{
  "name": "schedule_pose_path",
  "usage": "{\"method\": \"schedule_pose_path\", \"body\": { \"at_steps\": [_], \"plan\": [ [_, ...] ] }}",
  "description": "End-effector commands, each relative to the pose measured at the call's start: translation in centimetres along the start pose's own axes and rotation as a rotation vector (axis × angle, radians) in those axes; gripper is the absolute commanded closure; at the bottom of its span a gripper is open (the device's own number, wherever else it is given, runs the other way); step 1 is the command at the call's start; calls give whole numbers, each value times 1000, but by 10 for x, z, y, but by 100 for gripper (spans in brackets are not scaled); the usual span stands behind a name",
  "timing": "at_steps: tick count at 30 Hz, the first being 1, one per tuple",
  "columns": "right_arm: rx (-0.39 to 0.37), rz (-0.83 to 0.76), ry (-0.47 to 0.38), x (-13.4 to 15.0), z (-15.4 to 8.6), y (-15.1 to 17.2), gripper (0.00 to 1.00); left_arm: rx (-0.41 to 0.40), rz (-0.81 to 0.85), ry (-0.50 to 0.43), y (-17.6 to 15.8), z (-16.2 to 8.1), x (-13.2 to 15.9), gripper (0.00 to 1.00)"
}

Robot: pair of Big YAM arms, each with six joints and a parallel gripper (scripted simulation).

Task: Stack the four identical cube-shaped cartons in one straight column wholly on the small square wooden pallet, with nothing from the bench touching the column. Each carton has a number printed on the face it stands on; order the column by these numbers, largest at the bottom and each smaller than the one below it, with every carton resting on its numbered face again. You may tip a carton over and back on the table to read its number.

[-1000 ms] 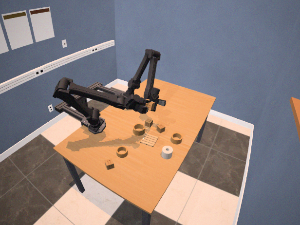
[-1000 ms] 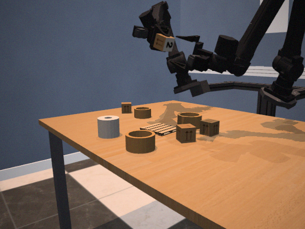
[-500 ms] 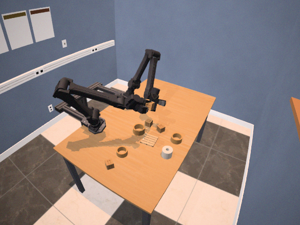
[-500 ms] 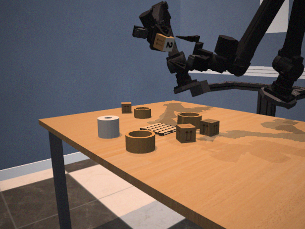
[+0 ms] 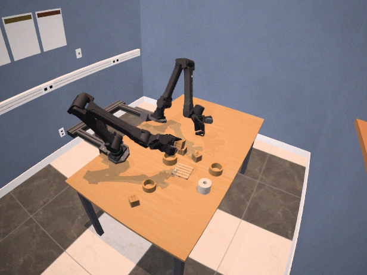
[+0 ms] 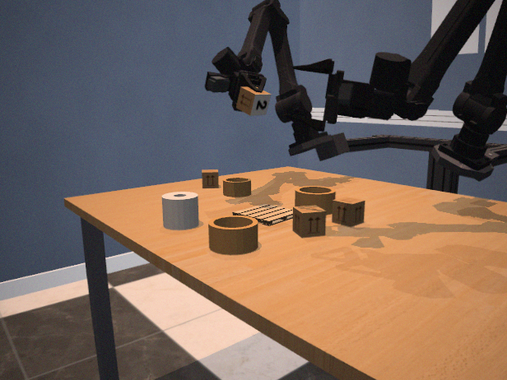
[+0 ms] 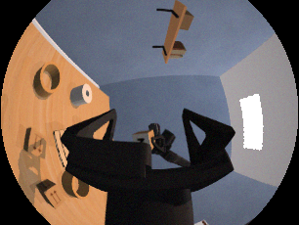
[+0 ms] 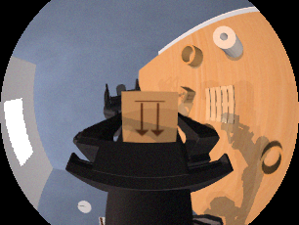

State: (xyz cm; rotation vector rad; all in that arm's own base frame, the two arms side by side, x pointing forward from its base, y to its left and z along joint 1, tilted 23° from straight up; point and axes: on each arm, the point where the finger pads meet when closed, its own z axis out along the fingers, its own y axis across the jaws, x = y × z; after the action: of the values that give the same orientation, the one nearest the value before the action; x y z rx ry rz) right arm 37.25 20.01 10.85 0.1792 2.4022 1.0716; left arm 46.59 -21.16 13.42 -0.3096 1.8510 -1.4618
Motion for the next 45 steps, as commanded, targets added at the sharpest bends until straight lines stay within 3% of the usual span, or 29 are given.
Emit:
{"method": "schedule_pose_path", "body": {
  "at_steps": [1,4,7,11,18,20,26,35,37,39,42,44,45],
  "plan": [
    [-18,-80,-32,-22,1,-20,50,-60,244,-54,-8,5,-47,0],
    [-16,-86,-33,-24,-1,-28,50,-81,286,-61,-7,3,-53,0],
    [-6,-68,-12,-15,-7,-66,50,-195,404,-123,3,-15,-96,0],
    [-25,-98,-45,-47,-11,-85,50,-327,526,-167,12,-40,-136,0],
    [-18,-83,-23,-51,-20,-142,50,-576,737,-184,21,-96,-197,0],
    [-18,-83,-23,-51,-20,-142,50,-576,737,-184,21,-96,-197,0],
    [-19,-82,-20,-59,-29,-191,50,-830,922,-125,24,-163,-240,0],
    [-18,-52,-10,-67,-38,-242,50,-1142,1084,42,14,-262,-271,0],
    [-18,-52,-10,-67,-38,-242,50,-1142,1084,42,14,-262,-271,0],
    [-11,-41,9,-67,-35,-244,50,-1200,1082,89,18,-281,-273,0],
    [-5,-18,12,-67,-35,-246,50,-1239,1088,90,7,-297,-276,0],
    [-3,-9,36,-43,-34,-240,50,-1252,1065,78,6,-302,-277,0],
    [5,-42,25,-48,-36,-236,50,-1243,1055,92,13,-297,-275,0]
  ]
}}
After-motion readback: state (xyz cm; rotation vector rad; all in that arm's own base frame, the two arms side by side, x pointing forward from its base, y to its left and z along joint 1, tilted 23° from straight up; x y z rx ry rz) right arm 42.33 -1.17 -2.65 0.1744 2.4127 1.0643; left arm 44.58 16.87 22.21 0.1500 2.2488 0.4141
